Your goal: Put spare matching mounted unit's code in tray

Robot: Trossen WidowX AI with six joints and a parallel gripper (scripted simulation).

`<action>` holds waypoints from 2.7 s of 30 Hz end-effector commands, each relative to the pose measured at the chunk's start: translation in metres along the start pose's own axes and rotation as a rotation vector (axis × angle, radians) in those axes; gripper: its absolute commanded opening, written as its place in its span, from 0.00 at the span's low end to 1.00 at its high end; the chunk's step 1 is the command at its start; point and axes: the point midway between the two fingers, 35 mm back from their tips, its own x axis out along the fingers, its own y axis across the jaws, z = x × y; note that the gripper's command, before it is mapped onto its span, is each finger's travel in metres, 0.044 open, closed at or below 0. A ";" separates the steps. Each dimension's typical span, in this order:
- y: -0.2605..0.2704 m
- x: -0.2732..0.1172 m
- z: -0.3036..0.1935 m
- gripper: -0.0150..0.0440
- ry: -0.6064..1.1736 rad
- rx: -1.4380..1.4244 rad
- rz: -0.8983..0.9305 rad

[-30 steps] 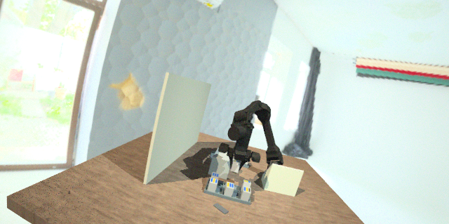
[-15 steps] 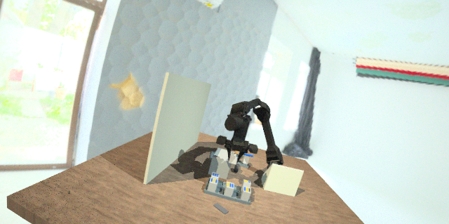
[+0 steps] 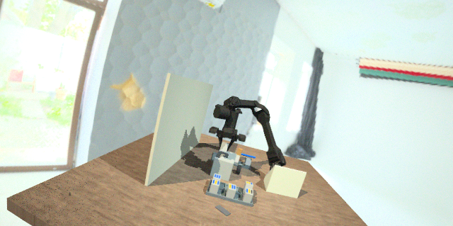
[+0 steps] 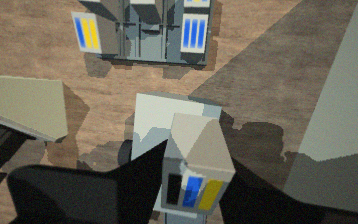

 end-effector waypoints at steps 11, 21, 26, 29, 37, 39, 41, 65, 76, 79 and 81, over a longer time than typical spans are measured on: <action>-0.028 -0.006 -0.109 0.25 -0.005 0.024 -0.015; -0.028 -0.006 -0.201 0.25 0.054 0.021 -0.019; -0.022 -0.007 -0.232 0.25 0.080 0.020 -0.015; -0.022 -0.007 -0.232 0.25 0.080 0.020 -0.015; -0.022 -0.005 -0.232 0.25 0.080 0.020 -0.015; -0.022 -0.004 -0.233 0.25 0.079 0.020 -0.015; -0.022 -0.002 -0.233 0.25 0.079 0.020 -0.015; -0.025 0.015 -0.233 0.25 0.076 0.020 -0.016; -0.026 0.024 -0.234 0.25 0.076 0.020 -0.016; -0.026 0.026 -0.234 0.25 0.075 0.021 -0.016; -0.027 0.027 -0.234 0.25 0.075 0.021 -0.016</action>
